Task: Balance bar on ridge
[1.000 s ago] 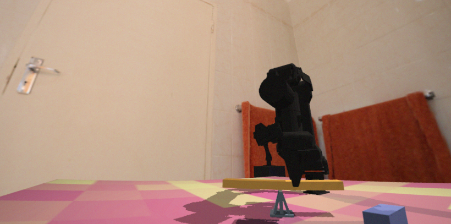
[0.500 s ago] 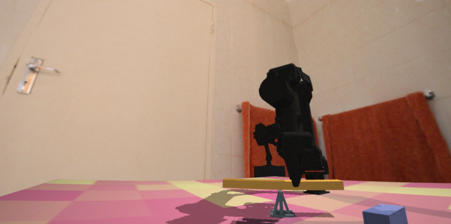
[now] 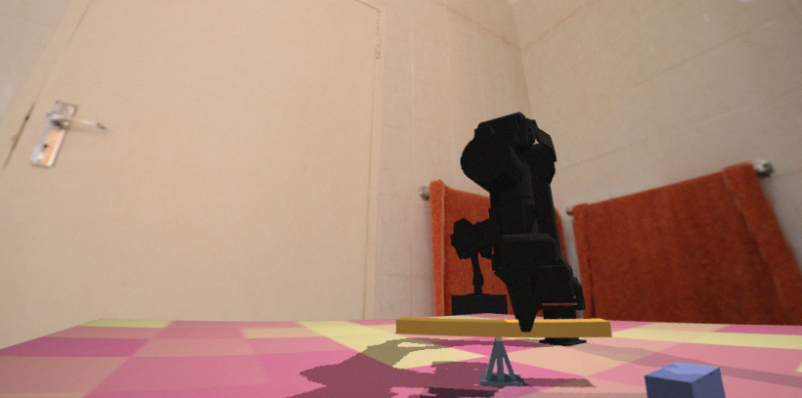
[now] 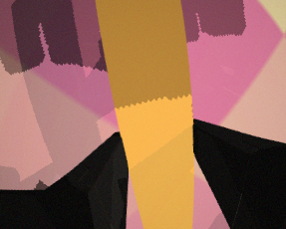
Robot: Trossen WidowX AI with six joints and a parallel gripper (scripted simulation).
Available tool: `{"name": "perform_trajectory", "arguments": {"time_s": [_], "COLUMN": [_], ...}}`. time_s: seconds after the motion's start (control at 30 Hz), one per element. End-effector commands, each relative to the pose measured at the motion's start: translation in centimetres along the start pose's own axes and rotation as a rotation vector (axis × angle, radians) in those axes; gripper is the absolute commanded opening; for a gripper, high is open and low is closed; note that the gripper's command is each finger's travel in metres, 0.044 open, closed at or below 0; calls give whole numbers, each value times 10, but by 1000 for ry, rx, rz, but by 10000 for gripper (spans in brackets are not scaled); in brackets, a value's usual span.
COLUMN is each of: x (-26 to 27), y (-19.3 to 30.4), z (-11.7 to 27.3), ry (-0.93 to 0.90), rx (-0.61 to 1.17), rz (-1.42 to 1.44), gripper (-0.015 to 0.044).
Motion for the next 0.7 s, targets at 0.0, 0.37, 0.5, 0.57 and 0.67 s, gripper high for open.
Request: {"name": "perform_trajectory", "arguments": {"time_s": [0.0, 0.37, 0.5, 0.57, 0.67], "x": [1, 0, 0, 0, 0], "y": [0, 0, 0, 0, 0], "z": [2, 0, 0, 0, 0], "ry": [-6, 0, 0, 0, 0], "rx": [1, 0, 0, 0, 0], "rz": [-3, 0, 0, 0, 0], "gripper": [0, 0, 0, 0, 0]}}
Point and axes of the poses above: the point midway between the two fingers, 35 mm back from their tips, its own z axis back along the fingers, its own x axis across the jaws, y = z × x, the point moved 9 cm from there along z, back along the fingers, and after that the axes turned 5 degrees about -z, right-handed, at the moved point
